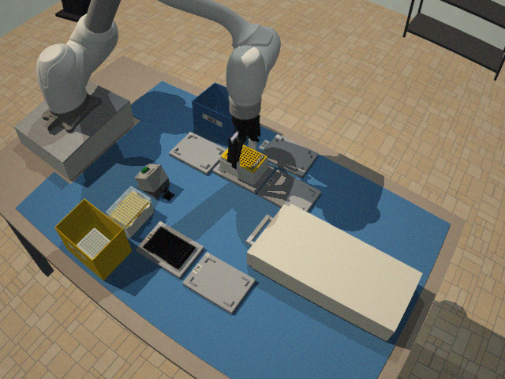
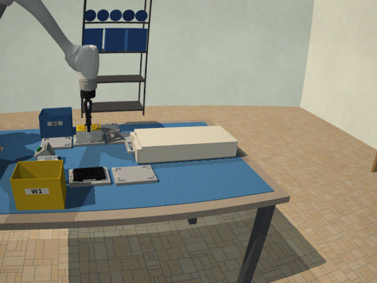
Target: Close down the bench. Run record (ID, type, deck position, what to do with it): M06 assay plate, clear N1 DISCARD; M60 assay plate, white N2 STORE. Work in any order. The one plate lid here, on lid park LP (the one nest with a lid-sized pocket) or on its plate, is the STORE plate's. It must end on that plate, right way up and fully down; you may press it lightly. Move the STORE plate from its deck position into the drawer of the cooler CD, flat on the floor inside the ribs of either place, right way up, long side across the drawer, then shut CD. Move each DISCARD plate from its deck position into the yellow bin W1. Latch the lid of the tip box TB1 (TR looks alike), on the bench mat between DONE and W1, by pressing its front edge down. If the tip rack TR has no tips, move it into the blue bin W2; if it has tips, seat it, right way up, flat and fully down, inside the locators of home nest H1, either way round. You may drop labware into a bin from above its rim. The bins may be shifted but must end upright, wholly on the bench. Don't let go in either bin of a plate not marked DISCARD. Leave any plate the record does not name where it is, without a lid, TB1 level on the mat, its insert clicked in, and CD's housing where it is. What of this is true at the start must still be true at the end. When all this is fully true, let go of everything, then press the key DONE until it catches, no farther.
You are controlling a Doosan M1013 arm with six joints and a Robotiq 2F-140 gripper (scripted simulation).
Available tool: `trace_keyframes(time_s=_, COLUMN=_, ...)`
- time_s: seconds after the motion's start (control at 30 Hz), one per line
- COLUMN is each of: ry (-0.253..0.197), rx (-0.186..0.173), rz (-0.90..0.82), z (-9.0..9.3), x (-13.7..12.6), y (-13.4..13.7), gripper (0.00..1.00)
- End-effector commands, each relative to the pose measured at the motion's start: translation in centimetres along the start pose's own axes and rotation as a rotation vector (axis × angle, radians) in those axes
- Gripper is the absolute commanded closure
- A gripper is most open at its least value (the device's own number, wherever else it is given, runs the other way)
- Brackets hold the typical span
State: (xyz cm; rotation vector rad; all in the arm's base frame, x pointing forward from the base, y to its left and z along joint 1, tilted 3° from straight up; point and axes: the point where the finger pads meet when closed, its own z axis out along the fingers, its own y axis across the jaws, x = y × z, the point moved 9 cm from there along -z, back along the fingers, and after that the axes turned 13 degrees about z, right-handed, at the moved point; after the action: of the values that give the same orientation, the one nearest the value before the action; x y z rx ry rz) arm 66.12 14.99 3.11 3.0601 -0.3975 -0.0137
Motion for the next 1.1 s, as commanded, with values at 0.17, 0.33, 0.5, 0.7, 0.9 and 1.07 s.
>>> trace_keyframes(time_s=0.17, ry=0.0, rx=0.0, rz=0.0, z=-0.01, x=0.0, y=0.0, gripper=0.4)
trace_keyframes(time_s=0.33, ry=0.0, rx=0.0, rz=0.0, z=-0.01, x=0.0, y=0.0, gripper=0.43)
trace_keyframes(time_s=0.5, ry=0.0, rx=0.0, rz=0.0, z=-0.01, x=0.0, y=0.0, gripper=0.45)
trace_keyframes(time_s=0.7, ry=0.0, rx=0.0, rz=0.0, z=-0.01, x=0.0, y=0.0, gripper=1.0)
trace_keyframes(time_s=0.9, ry=0.0, rx=0.0, rz=0.0, z=-0.01, x=0.0, y=0.0, gripper=1.0)
trace_keyframes(time_s=1.07, ry=0.0, rx=0.0, rz=0.0, z=-0.01, x=0.0, y=0.0, gripper=1.0)
